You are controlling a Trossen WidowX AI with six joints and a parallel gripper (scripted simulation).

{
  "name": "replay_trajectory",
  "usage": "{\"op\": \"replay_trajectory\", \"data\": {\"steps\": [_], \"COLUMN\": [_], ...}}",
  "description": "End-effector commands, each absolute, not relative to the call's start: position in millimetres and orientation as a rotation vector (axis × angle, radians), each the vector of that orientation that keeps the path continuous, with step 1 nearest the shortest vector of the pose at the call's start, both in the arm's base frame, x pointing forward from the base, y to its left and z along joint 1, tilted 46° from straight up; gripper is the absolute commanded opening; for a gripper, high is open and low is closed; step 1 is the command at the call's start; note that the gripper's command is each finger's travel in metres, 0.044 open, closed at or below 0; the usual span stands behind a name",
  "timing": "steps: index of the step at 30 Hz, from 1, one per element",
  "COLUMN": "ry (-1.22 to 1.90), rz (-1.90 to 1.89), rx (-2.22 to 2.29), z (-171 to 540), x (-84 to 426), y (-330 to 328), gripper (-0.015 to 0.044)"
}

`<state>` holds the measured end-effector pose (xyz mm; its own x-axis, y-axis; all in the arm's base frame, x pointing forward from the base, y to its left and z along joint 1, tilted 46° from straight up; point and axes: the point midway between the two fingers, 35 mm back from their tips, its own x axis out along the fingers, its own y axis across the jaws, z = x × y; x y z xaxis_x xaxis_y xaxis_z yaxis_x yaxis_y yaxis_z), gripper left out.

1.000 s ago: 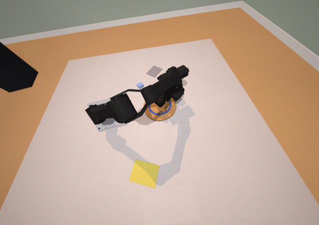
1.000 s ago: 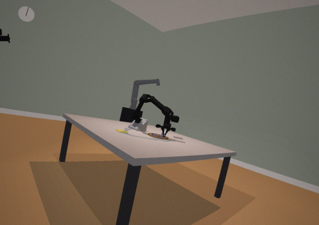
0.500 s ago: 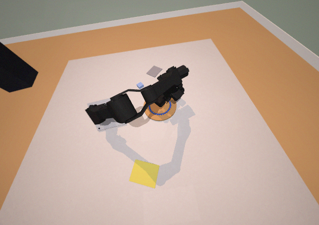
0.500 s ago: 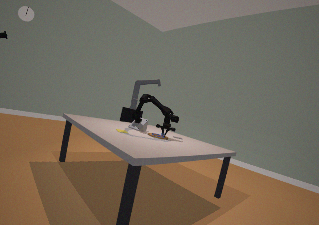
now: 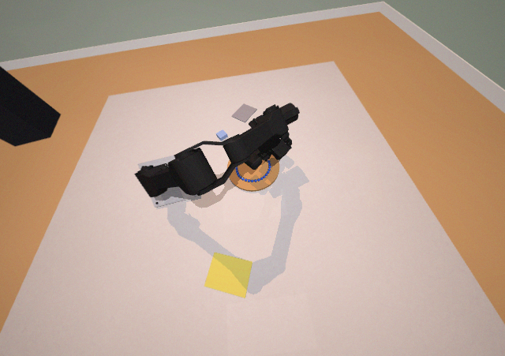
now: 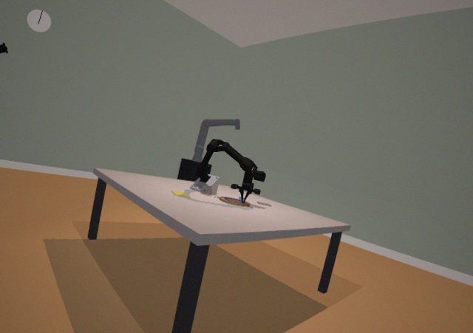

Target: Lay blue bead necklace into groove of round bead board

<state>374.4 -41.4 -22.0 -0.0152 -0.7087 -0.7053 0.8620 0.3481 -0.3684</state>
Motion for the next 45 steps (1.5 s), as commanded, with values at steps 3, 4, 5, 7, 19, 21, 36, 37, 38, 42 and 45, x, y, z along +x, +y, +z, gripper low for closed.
{"op": "replay_trajectory", "data": {"steps": [3,4,5,7,19,21,36,37,38,42,45], "ry": [0.97,0.97,0.97,0.97,0.972,0.972,0.969,0.969,0.969,0.969,0.97], "rz": [-1.258,-1.258,-1.258,-1.259,-1.26,-1.26,-1.258,-1.258,-1.258,-1.258,-1.258], "rx": [0.197,0.197,0.197,0.197,0.189,0.189,0.197,0.197,0.197,0.197,0.195], "z": [-21.7,-21.7,-21.7,-21.4,-20.3,-20.5,-23.2,-23.2,-23.2,-23.2,-22.2], "x": [374.6,374.6,374.6,374.5,381.0,381.0,381.8,381.8,381.8,381.8,381.5], "y": [-41.4,-41.4,-41.4,-41.1,-34.6,-34.8,-38.3,-38.3,-38.3,-38.3,-37.1], "gripper": [0.0,0.0,0.0,0.0,0.0,0.0,0.0131,0.0158,0.0184,0.0289,0.0367]}}
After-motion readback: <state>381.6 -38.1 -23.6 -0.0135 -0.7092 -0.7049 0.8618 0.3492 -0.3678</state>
